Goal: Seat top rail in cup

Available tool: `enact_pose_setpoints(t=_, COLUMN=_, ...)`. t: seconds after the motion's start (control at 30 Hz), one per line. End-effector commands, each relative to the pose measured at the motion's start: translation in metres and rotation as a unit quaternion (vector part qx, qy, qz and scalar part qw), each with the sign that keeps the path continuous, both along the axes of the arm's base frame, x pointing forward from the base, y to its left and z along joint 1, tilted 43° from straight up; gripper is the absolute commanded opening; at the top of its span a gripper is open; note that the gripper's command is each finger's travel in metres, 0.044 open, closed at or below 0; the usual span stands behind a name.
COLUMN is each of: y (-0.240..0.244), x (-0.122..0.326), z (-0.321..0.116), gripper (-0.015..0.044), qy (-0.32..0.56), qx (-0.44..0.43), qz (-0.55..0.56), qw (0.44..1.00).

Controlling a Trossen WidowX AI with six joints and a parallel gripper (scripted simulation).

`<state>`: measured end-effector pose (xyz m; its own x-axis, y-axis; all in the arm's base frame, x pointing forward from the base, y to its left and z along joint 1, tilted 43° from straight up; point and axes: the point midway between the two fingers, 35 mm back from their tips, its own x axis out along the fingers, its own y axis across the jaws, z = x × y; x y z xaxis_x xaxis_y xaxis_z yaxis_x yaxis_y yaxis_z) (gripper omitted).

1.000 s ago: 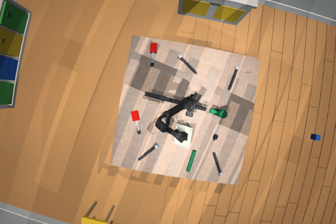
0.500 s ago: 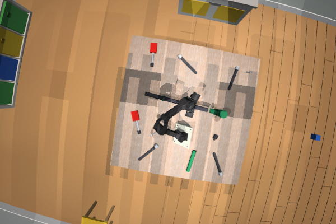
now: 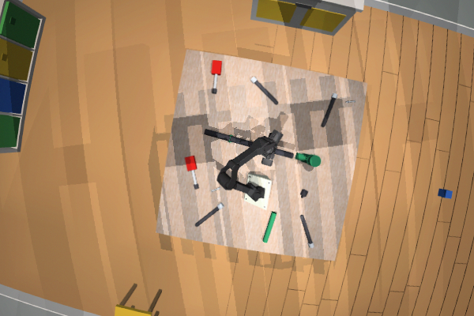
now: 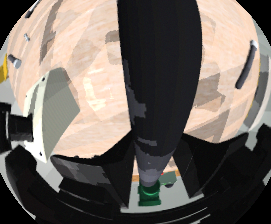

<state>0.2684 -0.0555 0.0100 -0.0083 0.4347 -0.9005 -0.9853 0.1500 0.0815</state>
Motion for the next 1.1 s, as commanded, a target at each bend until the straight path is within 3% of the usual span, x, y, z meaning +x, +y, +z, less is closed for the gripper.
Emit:
enact_pose_setpoints(t=0.0, y=-0.007, x=0.005, z=0.003, gripper=0.0000, qy=-0.007, qx=-0.004, qz=-0.002, qw=1.000)
enact_pose_setpoints(t=1.07, y=-0.021, x=0.001, z=-0.007, gripper=0.0000, qy=-0.004, qx=0.001, qz=0.002, qw=1.000)
